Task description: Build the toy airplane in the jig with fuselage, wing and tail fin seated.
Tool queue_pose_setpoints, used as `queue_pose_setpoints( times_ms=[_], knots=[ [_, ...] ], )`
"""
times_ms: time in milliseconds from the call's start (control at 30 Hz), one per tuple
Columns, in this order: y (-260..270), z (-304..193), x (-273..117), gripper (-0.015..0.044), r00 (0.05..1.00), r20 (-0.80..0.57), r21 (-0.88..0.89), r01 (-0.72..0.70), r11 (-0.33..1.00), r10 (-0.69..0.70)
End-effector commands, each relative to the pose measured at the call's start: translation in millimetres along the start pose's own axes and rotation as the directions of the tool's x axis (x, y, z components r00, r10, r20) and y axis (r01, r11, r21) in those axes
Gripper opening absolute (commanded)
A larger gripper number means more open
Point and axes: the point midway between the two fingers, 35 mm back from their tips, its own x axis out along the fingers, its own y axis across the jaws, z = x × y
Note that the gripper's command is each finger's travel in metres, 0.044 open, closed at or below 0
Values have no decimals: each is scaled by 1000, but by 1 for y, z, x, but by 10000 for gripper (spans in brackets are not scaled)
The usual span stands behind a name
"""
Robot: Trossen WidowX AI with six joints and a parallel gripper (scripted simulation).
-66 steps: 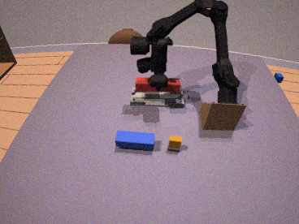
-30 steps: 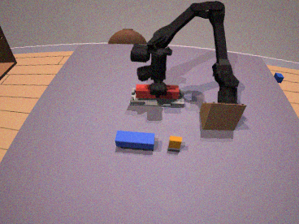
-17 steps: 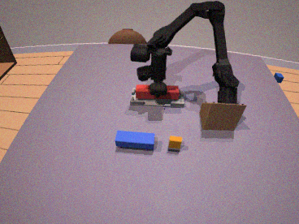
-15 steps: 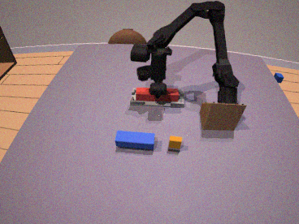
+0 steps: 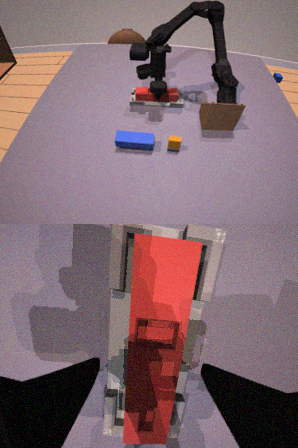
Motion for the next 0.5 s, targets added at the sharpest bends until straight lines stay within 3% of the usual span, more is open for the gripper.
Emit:
queue_pose_setpoints(
  times_ms=[0, 100, 467],
  knots=[
    [3, 7, -50, 440, 1000, 19, 3, -7, 1000, 7],
    [1, 1, -92, 440, 1000, 17, 0, 0, 1000, 0],
    [2, 7, -92, 440, 1000, 18, 55, 0, 998, -1]
  ],
)
